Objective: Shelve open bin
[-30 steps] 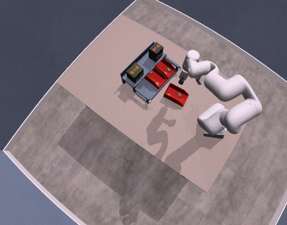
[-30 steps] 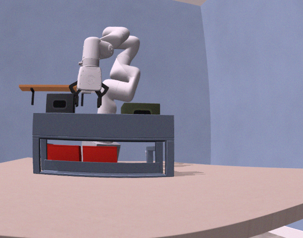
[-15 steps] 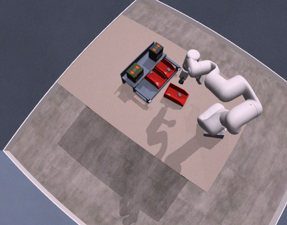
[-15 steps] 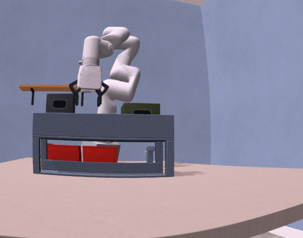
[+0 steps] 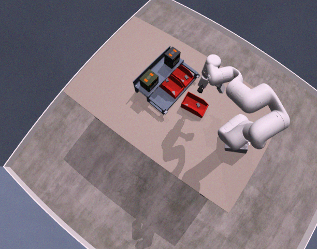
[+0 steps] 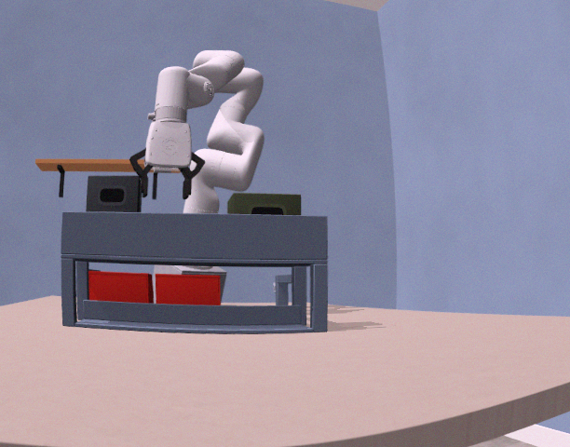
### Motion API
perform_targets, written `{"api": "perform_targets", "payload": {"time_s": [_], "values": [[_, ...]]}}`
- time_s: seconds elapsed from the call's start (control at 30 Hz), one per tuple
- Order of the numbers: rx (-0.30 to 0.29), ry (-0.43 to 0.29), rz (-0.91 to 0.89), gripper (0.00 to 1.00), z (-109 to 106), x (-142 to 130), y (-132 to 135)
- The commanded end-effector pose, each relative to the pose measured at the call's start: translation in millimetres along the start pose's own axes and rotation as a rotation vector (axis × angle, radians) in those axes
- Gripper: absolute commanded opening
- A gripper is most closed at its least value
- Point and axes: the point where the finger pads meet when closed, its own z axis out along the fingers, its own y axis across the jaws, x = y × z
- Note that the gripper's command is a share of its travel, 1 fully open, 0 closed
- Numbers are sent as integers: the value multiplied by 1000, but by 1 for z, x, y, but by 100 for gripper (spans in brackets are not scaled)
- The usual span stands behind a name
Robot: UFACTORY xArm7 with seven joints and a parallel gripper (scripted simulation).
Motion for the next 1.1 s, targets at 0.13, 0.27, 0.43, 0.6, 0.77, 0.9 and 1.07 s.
{"api": "perform_targets", "payload": {"time_s": [0.13, 0.27, 0.43, 0.6, 0.77, 0.9, 1.07], "values": [[2, -3, 0, 100, -2, -1, -1], [2, -3, 0, 100, -2, -1, -1], [2, -3, 0, 100, -2, -1, -1], [2, -3, 0, 100, -2, -1, -1], [2, -3, 0, 100, 31, -1, -1], [2, -3, 0, 100, 53, -1, -1], [2, -3, 0, 100, 53, -1, -1]]}}
